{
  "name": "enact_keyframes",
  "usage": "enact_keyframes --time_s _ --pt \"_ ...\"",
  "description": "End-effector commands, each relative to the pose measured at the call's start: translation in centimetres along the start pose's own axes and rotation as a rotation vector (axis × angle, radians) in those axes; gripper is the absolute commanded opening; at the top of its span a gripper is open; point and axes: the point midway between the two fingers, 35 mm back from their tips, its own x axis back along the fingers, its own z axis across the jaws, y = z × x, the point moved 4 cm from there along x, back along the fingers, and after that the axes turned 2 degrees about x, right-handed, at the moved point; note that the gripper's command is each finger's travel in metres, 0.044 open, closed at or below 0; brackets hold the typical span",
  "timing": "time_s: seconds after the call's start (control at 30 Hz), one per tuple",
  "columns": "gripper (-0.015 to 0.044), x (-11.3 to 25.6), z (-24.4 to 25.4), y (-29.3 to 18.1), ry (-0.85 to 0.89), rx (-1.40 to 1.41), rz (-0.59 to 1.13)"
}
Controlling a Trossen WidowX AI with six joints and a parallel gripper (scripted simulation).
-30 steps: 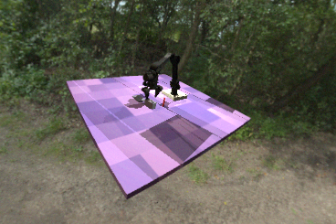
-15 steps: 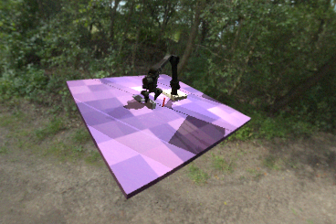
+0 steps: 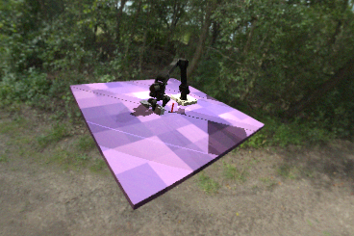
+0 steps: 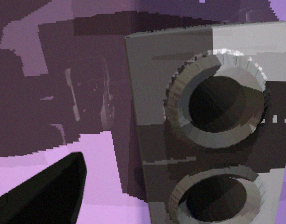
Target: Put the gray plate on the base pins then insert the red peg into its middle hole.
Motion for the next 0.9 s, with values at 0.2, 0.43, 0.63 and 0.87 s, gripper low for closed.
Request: enact_keyframes --time_s 0.2,0.43,0.63,0.87 --pt "0.0414 -1.24 -0.26 0.01 -0.005 0.004 0.003" --pt "0.023 -1.24 -0.26 0.01 -0.005 0.004 0.003" --pt "0.0092 -1.24 -0.26 0.01 -0.005 0.004 0.003" --pt "0.0045 -1.24 -0.26 0.01 -0.005 0.004 0.003"
